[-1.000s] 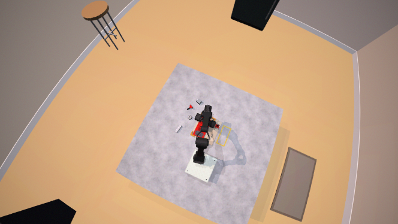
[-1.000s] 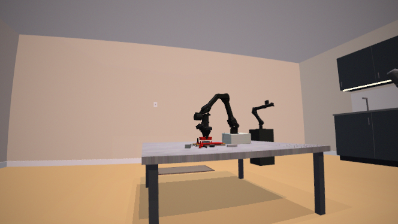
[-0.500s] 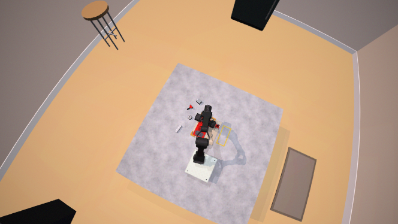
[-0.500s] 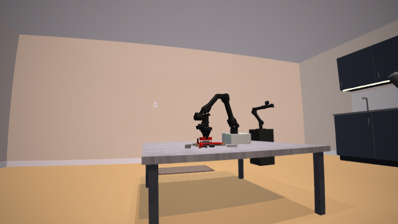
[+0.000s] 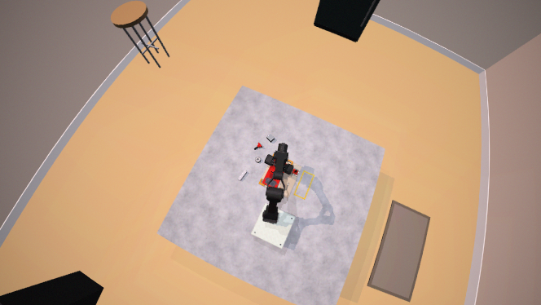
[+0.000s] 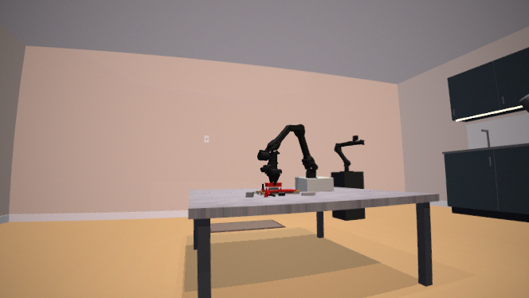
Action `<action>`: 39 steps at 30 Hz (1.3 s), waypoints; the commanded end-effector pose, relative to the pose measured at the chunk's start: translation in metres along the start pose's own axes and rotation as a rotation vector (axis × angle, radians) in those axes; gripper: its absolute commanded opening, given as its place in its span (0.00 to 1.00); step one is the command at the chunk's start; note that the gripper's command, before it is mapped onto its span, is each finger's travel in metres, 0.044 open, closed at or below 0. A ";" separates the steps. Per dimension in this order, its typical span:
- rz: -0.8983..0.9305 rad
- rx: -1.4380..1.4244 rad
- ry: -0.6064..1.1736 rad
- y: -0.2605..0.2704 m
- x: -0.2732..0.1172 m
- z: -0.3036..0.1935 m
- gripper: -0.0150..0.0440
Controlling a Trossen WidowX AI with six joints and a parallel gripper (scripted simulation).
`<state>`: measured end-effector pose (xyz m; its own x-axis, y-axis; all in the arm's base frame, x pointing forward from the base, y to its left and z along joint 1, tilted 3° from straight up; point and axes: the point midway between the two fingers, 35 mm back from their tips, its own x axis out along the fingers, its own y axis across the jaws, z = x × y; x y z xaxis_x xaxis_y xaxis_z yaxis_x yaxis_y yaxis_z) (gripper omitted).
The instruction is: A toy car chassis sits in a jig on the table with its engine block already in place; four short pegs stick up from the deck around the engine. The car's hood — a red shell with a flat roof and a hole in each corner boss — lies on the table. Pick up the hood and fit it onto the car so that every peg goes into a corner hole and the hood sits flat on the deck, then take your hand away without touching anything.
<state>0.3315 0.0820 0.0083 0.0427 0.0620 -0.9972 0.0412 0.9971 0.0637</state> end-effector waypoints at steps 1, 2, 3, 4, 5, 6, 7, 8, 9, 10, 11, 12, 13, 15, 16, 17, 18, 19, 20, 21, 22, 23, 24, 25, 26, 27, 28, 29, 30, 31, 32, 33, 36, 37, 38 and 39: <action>-0.003 0.005 0.004 0.000 0.004 0.000 0.25; -0.003 0.005 0.004 0.000 0.004 0.000 0.25; -0.003 0.005 0.004 0.000 0.005 0.000 0.25; -0.003 0.005 0.004 0.000 0.005 0.000 0.25; -0.003 0.005 0.004 0.000 0.006 0.000 0.25; -0.003 0.005 0.004 0.000 0.006 0.000 0.25; -0.003 0.005 0.004 0.000 0.006 0.000 0.25; -0.003 0.005 0.004 0.000 0.007 0.000 0.25; -0.003 0.005 0.004 0.000 0.007 0.000 0.25; -0.003 0.005 0.004 0.000 0.008 0.000 0.25; -0.003 0.005 0.004 0.000 0.008 0.000 0.25; -0.003 0.005 0.004 -0.001 0.009 0.000 0.25; -0.003 0.005 0.004 -0.001 0.009 0.000 0.25; -0.003 0.005 0.004 -0.001 0.010 0.000 0.25; -0.003 0.005 0.004 -0.001 0.011 0.000 0.25; -0.003 0.005 0.004 -0.001 0.011 0.000 0.25; -0.003 0.005 0.004 -0.001 0.012 -0.001 0.25; -0.003 0.005 0.004 -0.001 0.012 -0.001 0.25; -0.003 0.005 0.004 -0.001 0.013 -0.001 0.25; -0.003 0.005 0.004 -0.001 0.013 -0.001 0.25; -0.003 0.005 0.004 -0.001 0.013 -0.001 0.25; -0.003 0.005 0.004 -0.001 0.013 -0.001 0.25; -0.003 0.005 0.004 -0.001 0.013 -0.001 0.25; -0.003 0.005 0.004 -0.001 0.013 -0.001 0.25; -0.003 0.005 0.004 -0.001 0.013 -0.001 0.25; -0.003 0.005 0.003 -0.001 0.012 -0.001 0.25; -0.003 0.005 0.003 0.000 0.012 -0.001 0.25; -0.003 0.005 0.003 0.000 0.012 0.000 0.25; -0.003 0.004 0.003 0.000 0.011 0.000 0.25; -0.003 0.004 0.003 0.000 0.011 0.000 0.25; -0.003 0.004 0.003 0.000 0.010 0.000 0.25; -0.003 0.004 0.003 0.000 0.010 0.000 0.25; -0.003 0.004 0.003 0.000 0.008 0.000 0.25; -0.002 0.004 0.003 0.000 0.008 0.000 0.25; -0.002 0.004 0.002 0.000 0.008 0.000 0.25; -0.002 0.004 0.002 0.000 0.007 0.000 0.25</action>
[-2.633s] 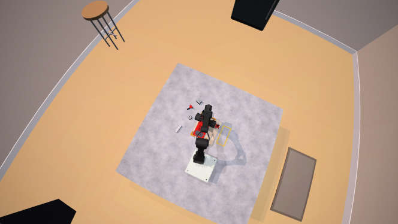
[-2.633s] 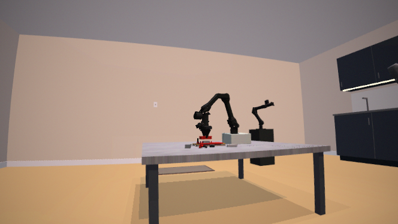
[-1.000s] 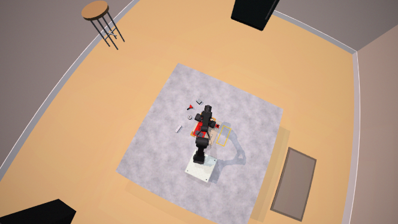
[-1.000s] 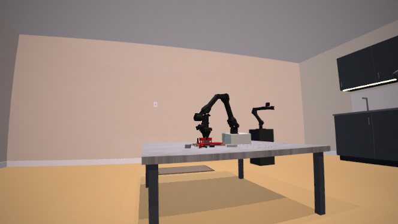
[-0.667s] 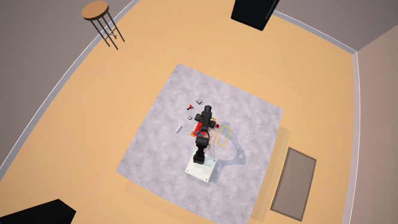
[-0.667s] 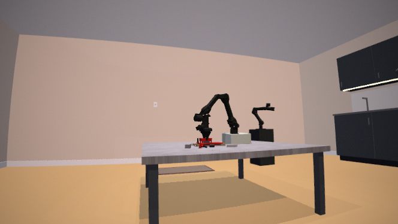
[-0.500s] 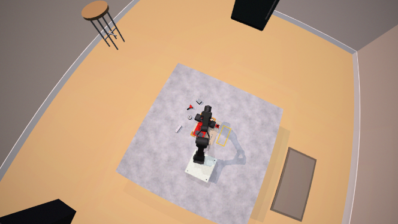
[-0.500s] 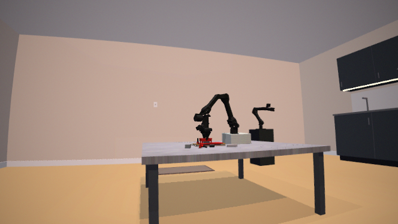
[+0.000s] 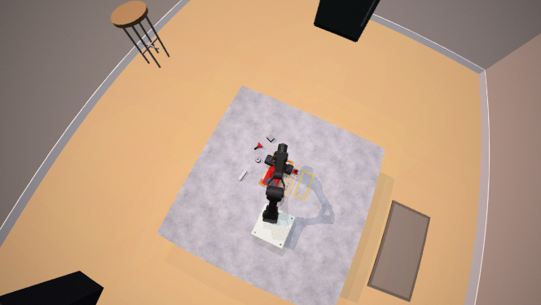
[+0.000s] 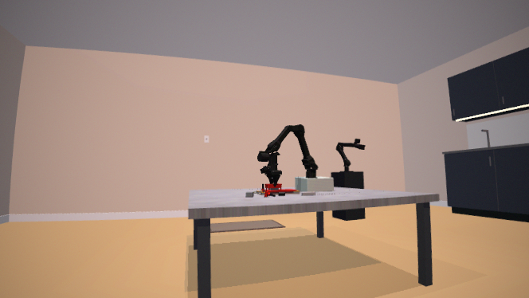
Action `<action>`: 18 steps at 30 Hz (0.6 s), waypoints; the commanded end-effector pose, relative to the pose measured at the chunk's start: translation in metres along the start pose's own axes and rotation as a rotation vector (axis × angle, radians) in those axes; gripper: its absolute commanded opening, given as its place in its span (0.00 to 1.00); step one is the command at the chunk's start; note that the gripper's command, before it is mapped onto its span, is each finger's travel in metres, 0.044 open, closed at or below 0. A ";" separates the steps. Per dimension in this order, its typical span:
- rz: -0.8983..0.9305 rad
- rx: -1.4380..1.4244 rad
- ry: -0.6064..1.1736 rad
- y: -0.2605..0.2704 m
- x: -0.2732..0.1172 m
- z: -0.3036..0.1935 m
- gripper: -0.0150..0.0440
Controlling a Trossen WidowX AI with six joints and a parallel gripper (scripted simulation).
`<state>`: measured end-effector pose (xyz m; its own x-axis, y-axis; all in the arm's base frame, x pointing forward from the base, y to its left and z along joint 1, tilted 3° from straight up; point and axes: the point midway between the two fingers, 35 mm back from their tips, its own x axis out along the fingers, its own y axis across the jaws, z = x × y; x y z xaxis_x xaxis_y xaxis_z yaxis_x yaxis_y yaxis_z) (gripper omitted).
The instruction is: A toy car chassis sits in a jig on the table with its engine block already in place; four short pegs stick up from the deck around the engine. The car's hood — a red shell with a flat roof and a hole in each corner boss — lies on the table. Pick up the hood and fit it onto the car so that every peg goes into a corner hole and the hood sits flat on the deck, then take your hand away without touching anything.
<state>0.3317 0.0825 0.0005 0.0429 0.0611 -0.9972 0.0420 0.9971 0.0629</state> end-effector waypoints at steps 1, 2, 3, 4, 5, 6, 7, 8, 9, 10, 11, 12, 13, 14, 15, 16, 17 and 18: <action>-0.001 0.003 0.002 0.000 -0.001 0.000 0.25; -0.001 0.003 0.002 0.000 -0.002 0.000 0.25; -0.001 0.002 0.002 0.000 -0.002 0.000 0.25; -0.001 0.002 0.002 0.000 -0.002 0.000 0.25; -0.001 0.002 0.002 0.000 -0.003 0.000 0.25; -0.001 0.002 0.002 0.000 -0.003 0.000 0.25; -0.001 0.002 0.002 0.000 -0.004 0.000 0.25; -0.001 0.002 0.002 0.000 -0.004 0.000 0.25; -0.001 0.002 0.002 0.000 -0.004 0.000 0.25; -0.001 0.002 0.002 0.000 -0.004 0.000 0.25; -0.001 0.002 0.002 0.000 -0.004 0.000 0.25; -0.001 0.002 0.002 0.000 -0.003 0.000 0.25; -0.001 0.002 0.002 0.000 -0.003 0.000 0.25; -0.001 0.002 0.002 0.000 -0.003 0.000 0.25; -0.001 0.002 0.002 0.000 -0.002 0.000 0.25; -0.001 0.002 0.002 0.000 -0.002 0.000 0.25; -0.001 0.002 0.002 0.000 -0.001 0.000 0.25; -0.001 0.002 0.002 0.000 -0.001 0.000 0.25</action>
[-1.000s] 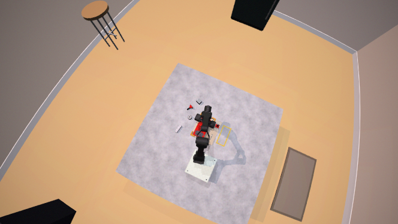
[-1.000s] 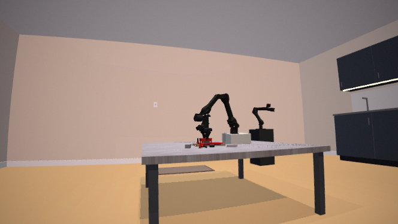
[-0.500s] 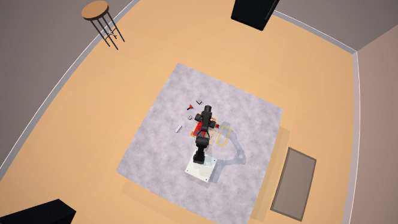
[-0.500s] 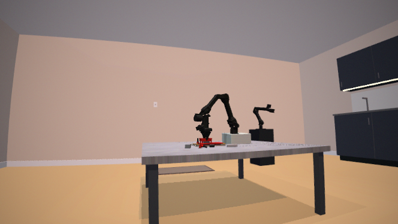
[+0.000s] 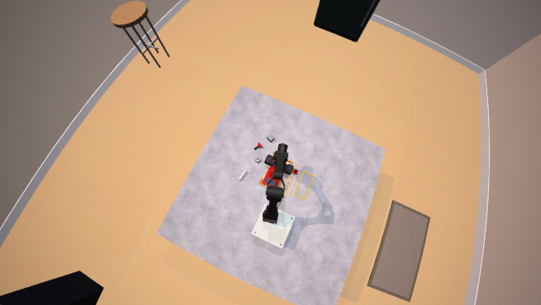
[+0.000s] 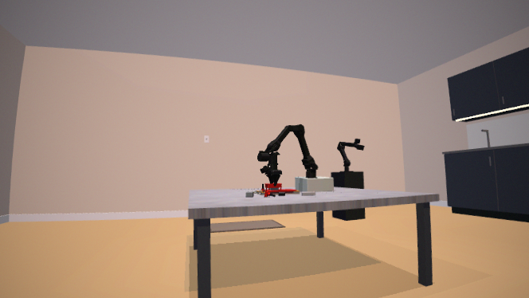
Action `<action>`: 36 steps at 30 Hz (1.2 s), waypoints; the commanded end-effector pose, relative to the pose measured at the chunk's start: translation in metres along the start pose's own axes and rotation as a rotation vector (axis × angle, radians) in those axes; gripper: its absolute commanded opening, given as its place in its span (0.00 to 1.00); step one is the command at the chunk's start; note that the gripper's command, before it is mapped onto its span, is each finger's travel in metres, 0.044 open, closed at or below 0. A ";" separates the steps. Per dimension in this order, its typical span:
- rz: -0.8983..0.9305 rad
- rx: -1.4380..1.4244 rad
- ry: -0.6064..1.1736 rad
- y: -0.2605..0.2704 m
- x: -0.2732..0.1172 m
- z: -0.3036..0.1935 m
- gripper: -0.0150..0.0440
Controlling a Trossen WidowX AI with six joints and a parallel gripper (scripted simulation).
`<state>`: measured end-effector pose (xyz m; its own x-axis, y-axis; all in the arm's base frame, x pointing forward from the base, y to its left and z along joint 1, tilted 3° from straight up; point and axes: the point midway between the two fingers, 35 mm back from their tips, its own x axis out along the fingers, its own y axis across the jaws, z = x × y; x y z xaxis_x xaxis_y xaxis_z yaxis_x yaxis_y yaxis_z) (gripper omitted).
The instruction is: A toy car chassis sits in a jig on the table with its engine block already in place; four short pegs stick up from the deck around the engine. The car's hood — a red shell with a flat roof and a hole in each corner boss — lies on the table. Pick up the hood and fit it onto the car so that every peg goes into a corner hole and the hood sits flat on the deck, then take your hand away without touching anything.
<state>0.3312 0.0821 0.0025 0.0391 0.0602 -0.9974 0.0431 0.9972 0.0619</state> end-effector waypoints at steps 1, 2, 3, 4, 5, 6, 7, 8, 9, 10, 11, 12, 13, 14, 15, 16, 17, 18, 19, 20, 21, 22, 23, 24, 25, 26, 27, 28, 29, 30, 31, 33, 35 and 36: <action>0.000 0.001 -0.002 0.000 0.002 0.000 0.25; 0.000 0.001 -0.002 0.000 0.002 0.000 0.25; 0.000 0.001 -0.001 0.000 0.003 0.000 0.25; 0.000 0.002 -0.001 0.000 0.003 0.000 0.25; 0.000 0.002 -0.001 0.000 0.004 0.000 0.25; 0.000 0.002 -0.001 0.000 0.004 0.000 0.25; 0.000 0.002 -0.001 0.000 0.005 0.000 0.25; 0.000 0.002 -0.001 0.000 0.005 0.000 0.25; 0.000 0.002 -0.001 0.000 0.006 0.000 0.25; 0.000 0.002 -0.001 0.000 0.006 0.000 0.25; 0.000 0.002 -0.001 0.000 0.006 0.000 0.25; 0.000 0.002 -0.001 0.000 0.007 0.000 0.25; -0.001 0.002 -0.001 0.000 0.007 0.000 0.25; -0.001 0.002 -0.001 0.000 0.008 0.000 0.25; -0.001 0.002 -0.001 0.000 0.008 0.000 0.25; -0.001 0.002 -0.001 0.000 0.009 0.000 0.25; -0.001 0.002 -0.001 0.000 0.009 0.000 0.25; -0.001 0.002 -0.001 0.000 0.010 0.000 0.25; -0.001 0.002 -0.001 0.000 0.010 -0.001 0.25; -0.001 0.002 -0.001 0.000 0.011 -0.001 0.25; -0.001 0.002 -0.001 0.000 0.011 -0.001 0.25; -0.001 0.002 0.000 0.000 0.012 -0.001 0.25; -0.001 0.002 0.000 0.000 0.012 -0.001 0.25; -0.001 0.003 0.000 0.000 0.013 -0.001 0.25; -0.001 0.003 0.000 0.000 0.013 -0.001 0.25; -0.001 0.003 0.000 0.000 0.013 -0.001 0.25; -0.001 0.003 0.000 0.000 0.014 -0.001 0.25; -0.001 0.003 0.000 0.000 0.014 -0.001 0.25; -0.001 0.003 0.000 0.000 0.015 -0.001 0.25; -0.001 0.003 0.000 0.000 0.015 -0.001 0.25; -0.001 0.003 0.000 0.000 0.016 -0.001 0.25; -0.001 0.003 0.000 0.000 0.017 -0.001 0.25; -0.001 0.003 0.000 0.000 0.017 -0.001 0.25; -0.001 0.003 0.000 0.000 0.018 -0.001 0.25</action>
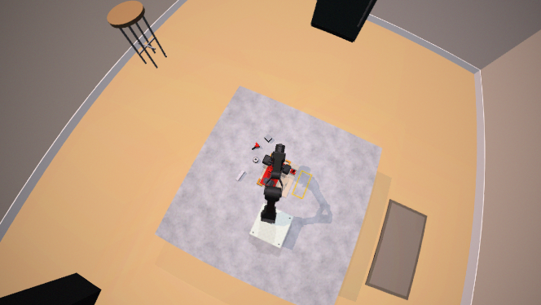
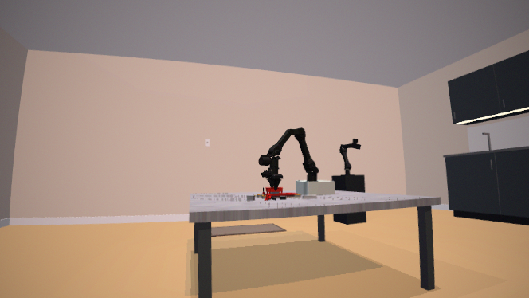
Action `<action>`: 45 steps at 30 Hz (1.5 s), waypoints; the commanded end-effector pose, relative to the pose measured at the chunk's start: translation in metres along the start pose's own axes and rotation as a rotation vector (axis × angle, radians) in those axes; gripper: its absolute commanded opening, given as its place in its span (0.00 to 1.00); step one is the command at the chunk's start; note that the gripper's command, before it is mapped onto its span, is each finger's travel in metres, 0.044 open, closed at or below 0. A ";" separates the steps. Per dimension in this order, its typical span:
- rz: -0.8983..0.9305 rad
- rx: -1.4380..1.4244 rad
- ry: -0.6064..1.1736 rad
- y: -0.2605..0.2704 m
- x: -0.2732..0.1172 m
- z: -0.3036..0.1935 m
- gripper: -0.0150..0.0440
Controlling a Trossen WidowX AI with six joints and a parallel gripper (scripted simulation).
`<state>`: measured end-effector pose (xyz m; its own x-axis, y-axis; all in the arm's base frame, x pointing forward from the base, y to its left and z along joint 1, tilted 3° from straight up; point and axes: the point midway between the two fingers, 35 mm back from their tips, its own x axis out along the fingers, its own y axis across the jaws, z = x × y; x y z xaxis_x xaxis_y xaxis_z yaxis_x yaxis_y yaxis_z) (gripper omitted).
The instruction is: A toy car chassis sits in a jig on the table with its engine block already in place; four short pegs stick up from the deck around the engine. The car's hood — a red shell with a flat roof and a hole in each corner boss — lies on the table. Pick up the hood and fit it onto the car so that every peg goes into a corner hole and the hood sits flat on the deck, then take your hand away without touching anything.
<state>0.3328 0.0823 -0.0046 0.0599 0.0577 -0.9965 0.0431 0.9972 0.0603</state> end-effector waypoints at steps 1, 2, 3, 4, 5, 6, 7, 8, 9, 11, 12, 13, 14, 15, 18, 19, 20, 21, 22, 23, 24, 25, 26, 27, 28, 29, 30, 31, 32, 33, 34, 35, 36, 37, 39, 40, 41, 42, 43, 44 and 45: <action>0.000 0.002 0.021 0.000 0.010 -0.003 0.25; 0.000 0.002 0.022 0.000 0.011 -0.003 0.25; 0.000 0.002 0.022 0.000 0.011 -0.002 0.25; 0.000 0.002 0.022 0.000 0.011 -0.002 0.25; 0.000 0.002 0.022 0.000 0.011 -0.002 0.25; 0.000 0.002 0.022 0.000 0.011 -0.002 0.25; 0.000 0.002 0.022 0.000 0.011 -0.002 0.25; 0.000 0.002 0.022 0.000 0.011 -0.002 0.25; 0.000 0.002 0.022 0.000 0.011 -0.002 0.25; 0.000 0.002 0.022 0.000 0.011 -0.002 0.25; 0.000 0.002 0.022 0.000 0.011 -0.002 0.25; 0.000 0.002 0.022 0.000 0.011 -0.002 0.25; 0.000 0.002 0.022 0.000 0.011 -0.002 0.25; 0.000 0.002 0.022 0.000 0.011 -0.002 0.25; 0.000 0.002 0.022 0.000 0.011 -0.002 0.25; 0.000 0.002 0.022 0.000 0.011 -0.002 0.25; 0.000 0.002 0.022 0.000 0.011 -0.002 0.25; 0.000 0.002 0.022 0.000 0.011 -0.002 0.25; 0.000 0.002 0.022 0.000 0.011 -0.002 0.25; 0.000 0.002 0.022 0.000 0.011 -0.002 0.25; 0.000 0.002 0.022 0.000 0.011 -0.002 0.25; 0.000 0.002 0.022 0.000 0.011 -0.002 0.25; 0.000 0.002 0.022 0.000 0.011 -0.002 0.25; 0.000 0.002 0.022 0.000 0.011 -0.002 0.25; 0.000 0.002 0.022 0.000 0.011 -0.002 0.25; 0.000 0.002 0.022 0.000 0.011 -0.002 0.25; 0.000 0.002 0.022 0.000 0.011 -0.002 0.25; 0.000 0.002 0.022 0.000 0.011 -0.002 0.25; 0.000 0.002 0.021 0.000 0.011 -0.002 0.25; 0.000 0.002 0.021 0.000 0.010 -0.002 0.25; 0.000 0.002 0.020 0.000 0.010 -0.002 0.25; 0.000 0.002 0.019 0.000 0.009 -0.002 0.25; 0.000 0.001 0.017 0.000 0.009 -0.002 0.25; -0.001 0.000 0.004 0.000 0.002 0.000 0.30; -0.001 0.000 0.004 0.000 0.002 0.000 0.39; -0.001 0.000 0.004 0.000 0.002 0.000 0.43; -0.001 0.000 0.004 0.000 0.002 0.000 0.48; -0.001 0.000 0.004 0.000 0.002 0.000 0.52; -0.001 0.000 0.004 0.000 0.002 0.000 0.57; -0.001 0.000 0.004 0.000 0.002 0.000 0.61; -0.001 0.000 0.004 0.000 0.002 0.000 0.65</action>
<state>0.3325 0.0823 -0.0062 0.0552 0.0563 -0.9969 0.0434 0.9973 0.0587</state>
